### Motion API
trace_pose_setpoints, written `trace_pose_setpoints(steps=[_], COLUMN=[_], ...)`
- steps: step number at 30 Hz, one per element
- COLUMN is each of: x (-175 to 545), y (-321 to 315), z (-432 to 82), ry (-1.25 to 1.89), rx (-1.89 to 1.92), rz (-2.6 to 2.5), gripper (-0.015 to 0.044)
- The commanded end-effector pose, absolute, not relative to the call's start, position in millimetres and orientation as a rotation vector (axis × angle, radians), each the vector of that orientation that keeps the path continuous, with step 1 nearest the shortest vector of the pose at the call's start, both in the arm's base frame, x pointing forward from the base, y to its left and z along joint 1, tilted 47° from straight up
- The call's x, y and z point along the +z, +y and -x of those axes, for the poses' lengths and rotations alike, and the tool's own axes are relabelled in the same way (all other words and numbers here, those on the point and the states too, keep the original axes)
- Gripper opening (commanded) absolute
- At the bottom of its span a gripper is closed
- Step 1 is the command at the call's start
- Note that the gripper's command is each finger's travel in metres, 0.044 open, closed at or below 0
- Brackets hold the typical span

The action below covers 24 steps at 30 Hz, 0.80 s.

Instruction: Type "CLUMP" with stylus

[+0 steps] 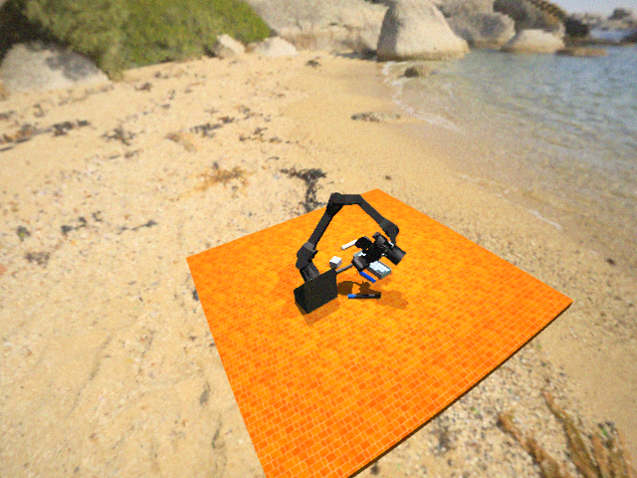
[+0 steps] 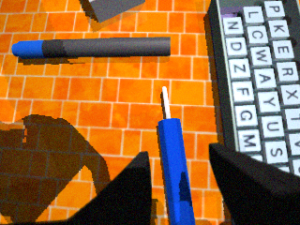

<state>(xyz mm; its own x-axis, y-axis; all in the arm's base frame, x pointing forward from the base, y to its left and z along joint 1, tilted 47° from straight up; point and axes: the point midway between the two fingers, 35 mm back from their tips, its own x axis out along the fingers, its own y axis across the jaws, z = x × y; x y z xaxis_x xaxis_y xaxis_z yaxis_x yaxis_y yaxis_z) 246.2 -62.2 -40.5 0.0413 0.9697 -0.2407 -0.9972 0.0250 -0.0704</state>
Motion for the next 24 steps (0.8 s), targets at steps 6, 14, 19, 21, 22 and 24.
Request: trace_pose_setpoints(steps=[6, 14, 19, 21, 22, 24], x=[-46.2, -50.3, -52.8, -53.9, -54.4, -55.3], y=[-56.6, -52.3, -49.6, -48.4, -47.9, -46.9], z=[-247.4, -247.9, -248.2, -248.3, -248.3, -248.4], ry=[0.131, 0.130, 0.130, 0.130, 0.130, 0.130], rx=[1.526, 1.526, 1.526, 1.526, 1.526, 1.526], rz=[0.250, 0.250, 0.250, 0.250, 0.250, 0.250], gripper=[0.0150, 0.0150, 0.0150, 0.0150, 0.0150, 0.0150])
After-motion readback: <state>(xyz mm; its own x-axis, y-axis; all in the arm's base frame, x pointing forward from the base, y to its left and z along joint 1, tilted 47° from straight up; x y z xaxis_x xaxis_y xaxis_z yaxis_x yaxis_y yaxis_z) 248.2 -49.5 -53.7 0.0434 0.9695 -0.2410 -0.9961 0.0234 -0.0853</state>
